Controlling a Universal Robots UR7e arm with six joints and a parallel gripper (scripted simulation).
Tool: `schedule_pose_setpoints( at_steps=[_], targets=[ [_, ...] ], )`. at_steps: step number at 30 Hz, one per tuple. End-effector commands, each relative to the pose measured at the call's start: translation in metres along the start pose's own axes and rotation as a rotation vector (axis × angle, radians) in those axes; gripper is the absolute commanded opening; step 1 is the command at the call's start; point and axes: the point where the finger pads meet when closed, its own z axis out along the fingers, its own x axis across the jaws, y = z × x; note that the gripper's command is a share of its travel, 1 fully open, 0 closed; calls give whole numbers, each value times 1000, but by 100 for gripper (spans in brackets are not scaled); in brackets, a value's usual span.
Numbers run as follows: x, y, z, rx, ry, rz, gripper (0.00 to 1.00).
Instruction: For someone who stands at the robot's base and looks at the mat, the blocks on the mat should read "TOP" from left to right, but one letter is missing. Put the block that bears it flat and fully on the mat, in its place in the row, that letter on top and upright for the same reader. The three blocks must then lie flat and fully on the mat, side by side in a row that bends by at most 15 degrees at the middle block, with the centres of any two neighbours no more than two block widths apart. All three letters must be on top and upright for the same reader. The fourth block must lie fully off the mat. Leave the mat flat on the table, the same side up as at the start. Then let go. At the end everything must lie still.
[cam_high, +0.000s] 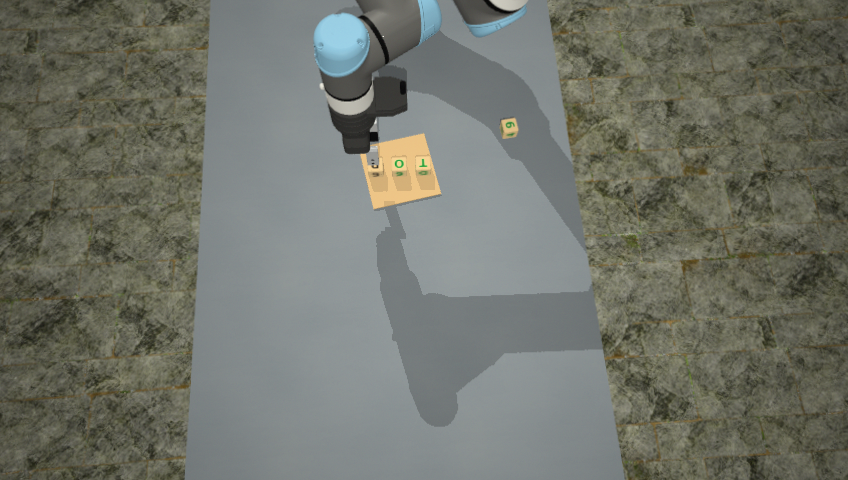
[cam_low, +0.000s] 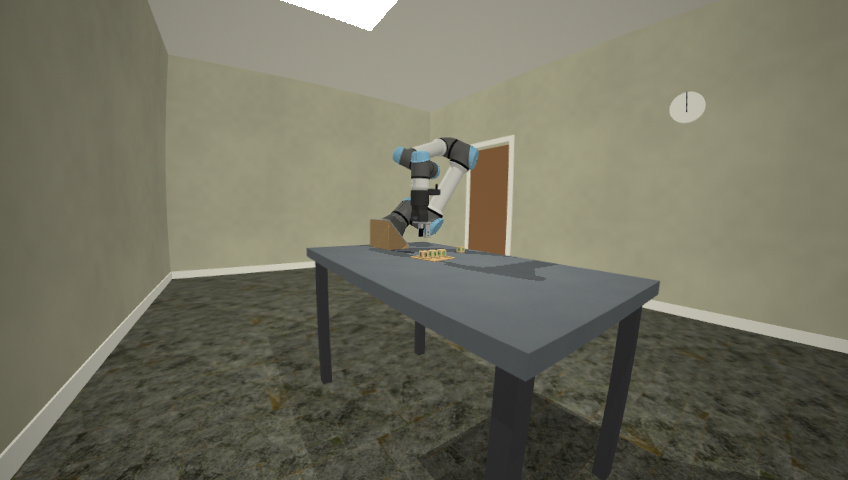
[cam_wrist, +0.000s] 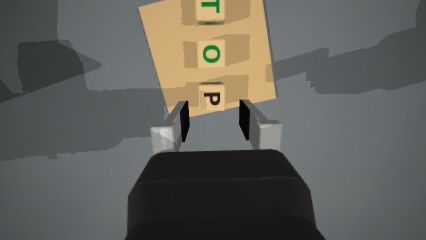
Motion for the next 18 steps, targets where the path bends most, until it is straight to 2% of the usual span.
schedule_pose_setpoints(
  at_steps=[1, 2, 3, 18],
  targets=[
    [0, 0, -4, 0, 0, 0, 87],
    [0, 0, -4, 0, 0, 0, 87],
    [0, 0, -4, 0, 0, 0, 100],
    [0, 0, -4, 0, 0, 0, 100]
  ],
)
